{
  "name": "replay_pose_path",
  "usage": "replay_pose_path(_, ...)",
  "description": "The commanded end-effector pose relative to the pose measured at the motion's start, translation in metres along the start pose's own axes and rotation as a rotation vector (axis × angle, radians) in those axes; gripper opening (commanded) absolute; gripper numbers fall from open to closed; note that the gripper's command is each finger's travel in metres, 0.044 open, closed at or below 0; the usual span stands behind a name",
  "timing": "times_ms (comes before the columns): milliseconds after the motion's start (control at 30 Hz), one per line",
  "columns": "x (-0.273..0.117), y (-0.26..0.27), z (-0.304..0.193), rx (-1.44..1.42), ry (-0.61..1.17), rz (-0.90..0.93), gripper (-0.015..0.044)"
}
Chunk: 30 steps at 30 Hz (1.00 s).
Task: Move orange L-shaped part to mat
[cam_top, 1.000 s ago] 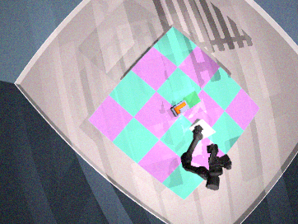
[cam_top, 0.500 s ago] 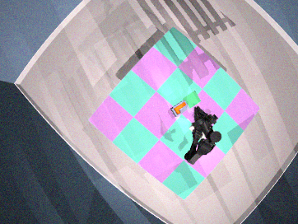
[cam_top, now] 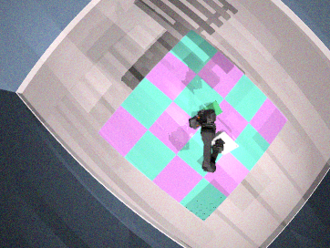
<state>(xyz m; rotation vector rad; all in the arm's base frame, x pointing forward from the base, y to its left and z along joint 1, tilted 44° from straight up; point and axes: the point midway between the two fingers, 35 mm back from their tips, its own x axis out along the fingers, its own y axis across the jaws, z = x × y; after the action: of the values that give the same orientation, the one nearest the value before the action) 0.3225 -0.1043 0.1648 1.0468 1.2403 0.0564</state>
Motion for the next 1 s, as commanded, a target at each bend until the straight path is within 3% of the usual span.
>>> replay_pose_path(0, 0.053, -0.002, -0.054, -0.232, 0.326, -0.056, 0.018)
replay_pose_path(133, 0.071, -0.002, -0.084, -0.354, 0.494, -0.059, 0.018)
replay_pose_path(400, 0.077, -0.003, -0.086, -0.354, 0.493, -0.06, 0.018)
replay_pose_path(633, 0.134, -0.012, -0.117, -0.354, 0.494, -0.057, 0.018)
replay_pose_path(967, 0.141, -0.013, -0.12, -0.354, 0.494, -0.057, 0.018)
